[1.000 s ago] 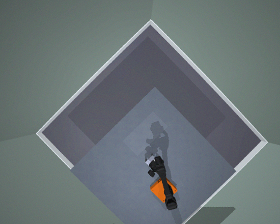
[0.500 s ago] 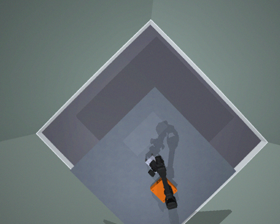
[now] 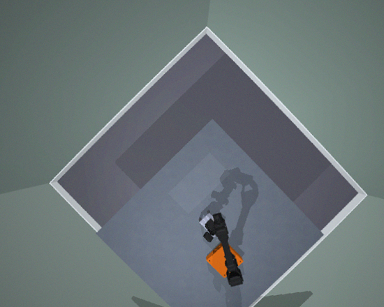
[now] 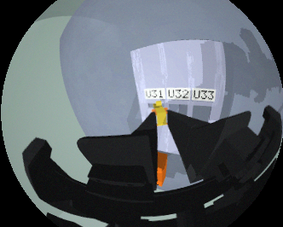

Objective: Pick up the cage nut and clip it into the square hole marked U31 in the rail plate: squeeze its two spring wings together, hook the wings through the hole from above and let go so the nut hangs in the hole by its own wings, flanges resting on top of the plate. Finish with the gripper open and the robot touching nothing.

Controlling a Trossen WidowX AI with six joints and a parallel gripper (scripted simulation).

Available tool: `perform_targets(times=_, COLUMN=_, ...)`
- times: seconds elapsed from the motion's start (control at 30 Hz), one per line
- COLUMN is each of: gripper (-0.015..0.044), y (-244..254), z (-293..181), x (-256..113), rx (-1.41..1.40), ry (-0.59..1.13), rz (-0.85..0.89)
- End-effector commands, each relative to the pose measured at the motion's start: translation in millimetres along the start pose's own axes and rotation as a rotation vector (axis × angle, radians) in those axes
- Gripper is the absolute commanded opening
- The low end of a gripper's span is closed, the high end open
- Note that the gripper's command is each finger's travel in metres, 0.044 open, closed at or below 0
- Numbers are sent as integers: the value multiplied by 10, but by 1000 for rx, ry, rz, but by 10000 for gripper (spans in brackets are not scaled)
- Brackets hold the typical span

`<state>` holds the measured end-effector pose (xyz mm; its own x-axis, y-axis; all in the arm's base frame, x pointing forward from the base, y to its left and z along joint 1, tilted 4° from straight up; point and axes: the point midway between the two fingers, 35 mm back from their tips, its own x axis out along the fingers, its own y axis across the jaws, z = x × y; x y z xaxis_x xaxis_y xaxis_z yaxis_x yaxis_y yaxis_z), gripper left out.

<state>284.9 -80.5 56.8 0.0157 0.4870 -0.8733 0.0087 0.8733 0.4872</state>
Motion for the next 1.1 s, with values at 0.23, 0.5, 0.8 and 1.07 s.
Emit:
perform_targets(times=0.23, gripper=36, y=15, z=2, x=3, rx=0, ry=-1, rz=-25)
perform_targets(times=0.5, gripper=36, y=15, z=3, x=-7, rx=0, ry=-1, rz=-25)
perform_targets(times=0.8, gripper=36, y=15, z=3, x=-7, rx=0, ry=-1, rz=-25)
perform_targets(times=1.07, gripper=36, y=12, z=-2, x=-8, rx=0, ry=-1, rz=-29)
